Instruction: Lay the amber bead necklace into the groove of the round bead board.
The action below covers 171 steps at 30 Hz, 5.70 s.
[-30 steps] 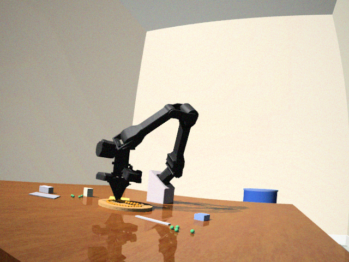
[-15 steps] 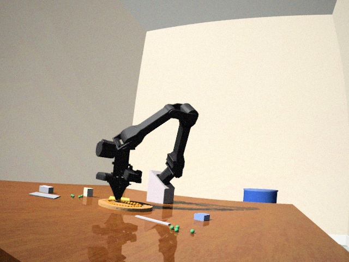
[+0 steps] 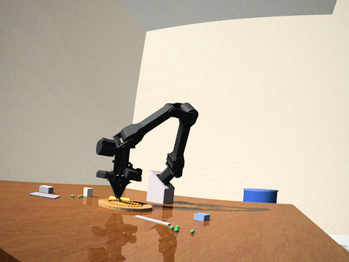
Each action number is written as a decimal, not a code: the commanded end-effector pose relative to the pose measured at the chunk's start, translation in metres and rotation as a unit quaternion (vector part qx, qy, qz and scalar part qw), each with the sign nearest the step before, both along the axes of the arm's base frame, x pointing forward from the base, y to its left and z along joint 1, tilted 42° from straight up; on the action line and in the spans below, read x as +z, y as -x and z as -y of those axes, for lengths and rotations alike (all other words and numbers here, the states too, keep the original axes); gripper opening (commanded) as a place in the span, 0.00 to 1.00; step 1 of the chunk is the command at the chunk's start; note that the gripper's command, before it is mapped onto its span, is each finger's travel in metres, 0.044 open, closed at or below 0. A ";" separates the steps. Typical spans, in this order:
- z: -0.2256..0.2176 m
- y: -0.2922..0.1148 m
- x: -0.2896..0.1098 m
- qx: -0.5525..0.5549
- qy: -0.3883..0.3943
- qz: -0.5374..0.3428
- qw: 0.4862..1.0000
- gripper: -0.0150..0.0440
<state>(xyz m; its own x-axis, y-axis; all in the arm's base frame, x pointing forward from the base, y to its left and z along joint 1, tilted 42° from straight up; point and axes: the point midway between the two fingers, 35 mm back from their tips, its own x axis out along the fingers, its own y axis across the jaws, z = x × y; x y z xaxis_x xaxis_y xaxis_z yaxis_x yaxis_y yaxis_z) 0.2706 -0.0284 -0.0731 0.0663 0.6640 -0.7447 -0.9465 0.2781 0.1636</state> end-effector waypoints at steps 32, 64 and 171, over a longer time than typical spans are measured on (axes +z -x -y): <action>0.001 0.008 -0.005 0.001 0.000 -0.002 1.000 1.00; 0.006 0.008 0.000 -0.127 -0.010 -0.118 0.985 0.78; 0.000 0.002 -0.008 -0.680 -0.056 -0.605 0.410 0.25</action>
<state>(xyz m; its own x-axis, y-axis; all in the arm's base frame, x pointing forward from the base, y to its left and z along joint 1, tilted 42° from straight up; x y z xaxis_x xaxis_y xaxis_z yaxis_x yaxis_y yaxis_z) 0.2686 -0.0290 -0.0814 0.0599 0.6586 -0.7501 0.8650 0.3408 0.3682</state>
